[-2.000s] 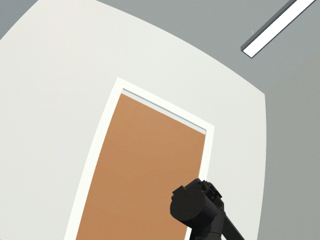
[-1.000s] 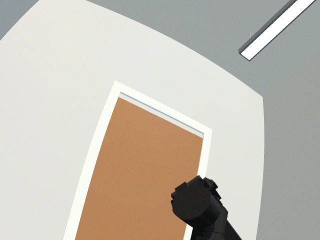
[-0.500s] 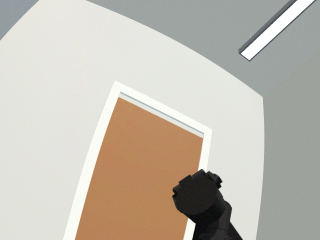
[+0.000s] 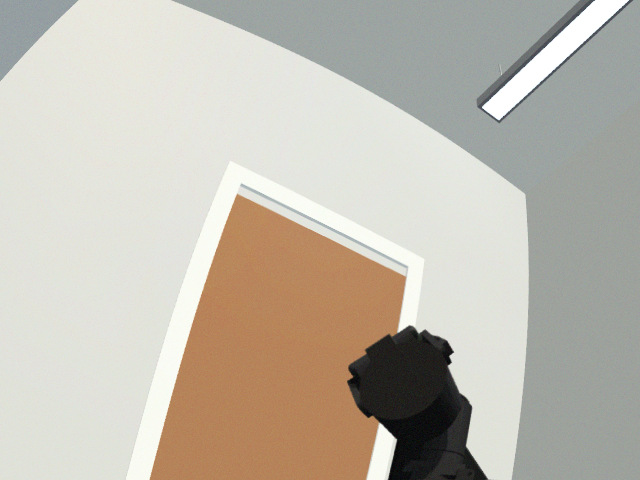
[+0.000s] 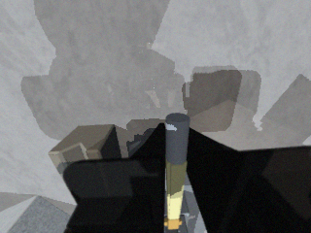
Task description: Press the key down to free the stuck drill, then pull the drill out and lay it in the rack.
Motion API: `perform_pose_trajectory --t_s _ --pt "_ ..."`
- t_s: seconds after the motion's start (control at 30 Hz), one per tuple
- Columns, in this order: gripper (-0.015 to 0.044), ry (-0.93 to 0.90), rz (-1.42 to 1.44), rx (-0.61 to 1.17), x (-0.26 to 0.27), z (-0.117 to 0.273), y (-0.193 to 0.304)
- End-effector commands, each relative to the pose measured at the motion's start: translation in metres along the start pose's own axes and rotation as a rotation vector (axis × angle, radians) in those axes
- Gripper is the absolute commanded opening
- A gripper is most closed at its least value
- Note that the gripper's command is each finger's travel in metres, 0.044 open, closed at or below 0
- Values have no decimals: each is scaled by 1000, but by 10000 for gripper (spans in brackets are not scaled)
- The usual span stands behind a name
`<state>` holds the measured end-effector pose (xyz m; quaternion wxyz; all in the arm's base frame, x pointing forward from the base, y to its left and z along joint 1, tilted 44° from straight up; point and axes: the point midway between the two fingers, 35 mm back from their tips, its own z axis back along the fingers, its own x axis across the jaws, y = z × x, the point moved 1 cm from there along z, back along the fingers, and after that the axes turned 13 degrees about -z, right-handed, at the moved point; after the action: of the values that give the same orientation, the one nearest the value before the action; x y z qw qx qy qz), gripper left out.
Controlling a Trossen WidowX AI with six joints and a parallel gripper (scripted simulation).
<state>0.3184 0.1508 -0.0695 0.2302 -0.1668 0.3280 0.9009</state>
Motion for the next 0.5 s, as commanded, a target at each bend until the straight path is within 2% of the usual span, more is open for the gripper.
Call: perform_pose_trajectory --t_s 0.0,0.47 --pt "0 -2 -1 -1 1 2 -2" --pt "0 -2 -1 -1 0 10 0"
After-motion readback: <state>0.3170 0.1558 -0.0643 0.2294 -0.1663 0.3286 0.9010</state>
